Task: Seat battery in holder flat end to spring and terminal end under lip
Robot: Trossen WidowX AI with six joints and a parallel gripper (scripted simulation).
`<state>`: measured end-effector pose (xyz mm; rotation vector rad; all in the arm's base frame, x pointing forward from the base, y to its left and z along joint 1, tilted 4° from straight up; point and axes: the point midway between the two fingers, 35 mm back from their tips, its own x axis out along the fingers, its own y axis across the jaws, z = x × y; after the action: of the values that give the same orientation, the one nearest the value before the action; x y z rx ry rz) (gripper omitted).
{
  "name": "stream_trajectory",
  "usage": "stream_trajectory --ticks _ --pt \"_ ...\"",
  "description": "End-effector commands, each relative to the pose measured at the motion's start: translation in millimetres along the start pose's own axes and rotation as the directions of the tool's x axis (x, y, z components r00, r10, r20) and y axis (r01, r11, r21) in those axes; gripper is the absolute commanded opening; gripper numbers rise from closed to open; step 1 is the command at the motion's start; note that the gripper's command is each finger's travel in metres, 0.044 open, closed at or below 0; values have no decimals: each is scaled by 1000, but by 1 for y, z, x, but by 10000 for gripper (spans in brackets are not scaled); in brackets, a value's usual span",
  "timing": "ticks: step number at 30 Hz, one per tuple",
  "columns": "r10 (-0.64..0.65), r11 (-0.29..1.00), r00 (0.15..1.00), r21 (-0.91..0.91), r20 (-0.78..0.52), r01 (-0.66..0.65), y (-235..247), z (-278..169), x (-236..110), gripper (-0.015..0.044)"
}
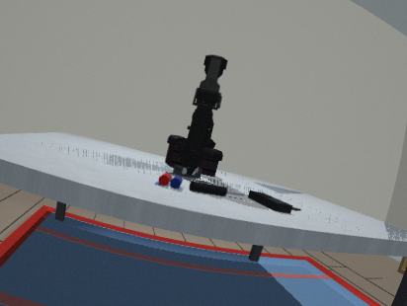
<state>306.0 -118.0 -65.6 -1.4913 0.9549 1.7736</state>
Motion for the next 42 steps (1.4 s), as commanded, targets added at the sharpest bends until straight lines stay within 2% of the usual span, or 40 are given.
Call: stream_trajectory --ticks 1,34,38,42 --pt "3 1000 1000 11 -24 -3 1 -6 -1 69" --pt "-7 1000 1000 11 -22 7 2 10 2 69" --pt "-7 1000 1000 11 -22 7 2 10 2 171" --pt "-6 1000 1000 11 -22 7 2 10 0 171"
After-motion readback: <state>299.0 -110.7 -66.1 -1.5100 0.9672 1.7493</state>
